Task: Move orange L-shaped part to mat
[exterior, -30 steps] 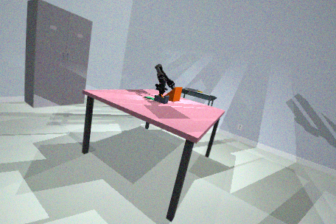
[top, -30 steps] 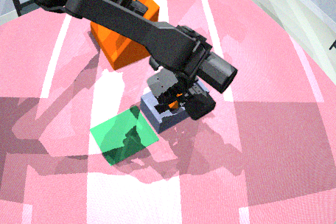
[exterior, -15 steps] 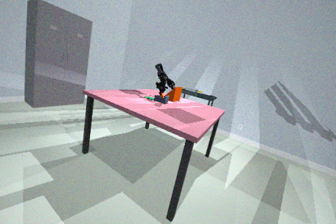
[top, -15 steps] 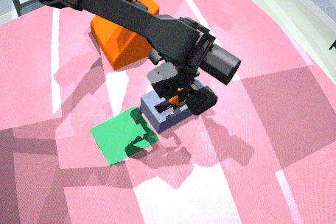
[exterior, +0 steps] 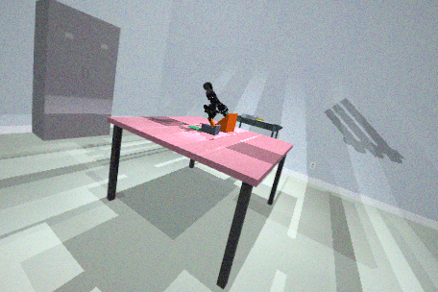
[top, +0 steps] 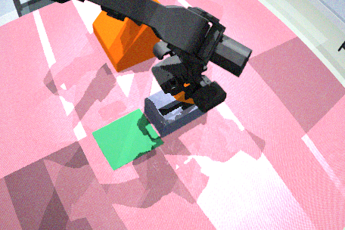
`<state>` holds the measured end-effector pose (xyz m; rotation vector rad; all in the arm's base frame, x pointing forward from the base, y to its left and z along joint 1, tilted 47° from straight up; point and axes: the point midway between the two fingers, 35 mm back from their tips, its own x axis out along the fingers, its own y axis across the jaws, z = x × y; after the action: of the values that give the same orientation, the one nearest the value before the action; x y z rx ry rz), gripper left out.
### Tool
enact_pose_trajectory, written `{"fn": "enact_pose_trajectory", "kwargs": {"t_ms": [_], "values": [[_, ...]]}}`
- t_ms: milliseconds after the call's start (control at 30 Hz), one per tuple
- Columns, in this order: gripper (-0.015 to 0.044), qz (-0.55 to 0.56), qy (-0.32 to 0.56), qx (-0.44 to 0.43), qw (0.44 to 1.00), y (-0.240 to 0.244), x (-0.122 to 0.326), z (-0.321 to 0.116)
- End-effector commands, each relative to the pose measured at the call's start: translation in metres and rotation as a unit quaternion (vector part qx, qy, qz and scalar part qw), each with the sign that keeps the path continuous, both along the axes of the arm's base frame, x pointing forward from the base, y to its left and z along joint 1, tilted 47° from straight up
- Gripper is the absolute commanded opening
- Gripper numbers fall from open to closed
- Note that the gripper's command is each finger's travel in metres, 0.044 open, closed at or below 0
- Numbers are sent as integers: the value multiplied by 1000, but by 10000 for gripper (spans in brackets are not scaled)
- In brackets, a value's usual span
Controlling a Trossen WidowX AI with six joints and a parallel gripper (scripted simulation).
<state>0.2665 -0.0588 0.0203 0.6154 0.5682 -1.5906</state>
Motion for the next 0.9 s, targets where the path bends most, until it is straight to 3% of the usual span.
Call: {"fn": "enact_pose_trajectory", "kwargs": {"t_ms": [0,867], "values": [[0,-2,-3,2,1000,6,2,5],[0,-2,-3,3,1000,30,4,27]]}}
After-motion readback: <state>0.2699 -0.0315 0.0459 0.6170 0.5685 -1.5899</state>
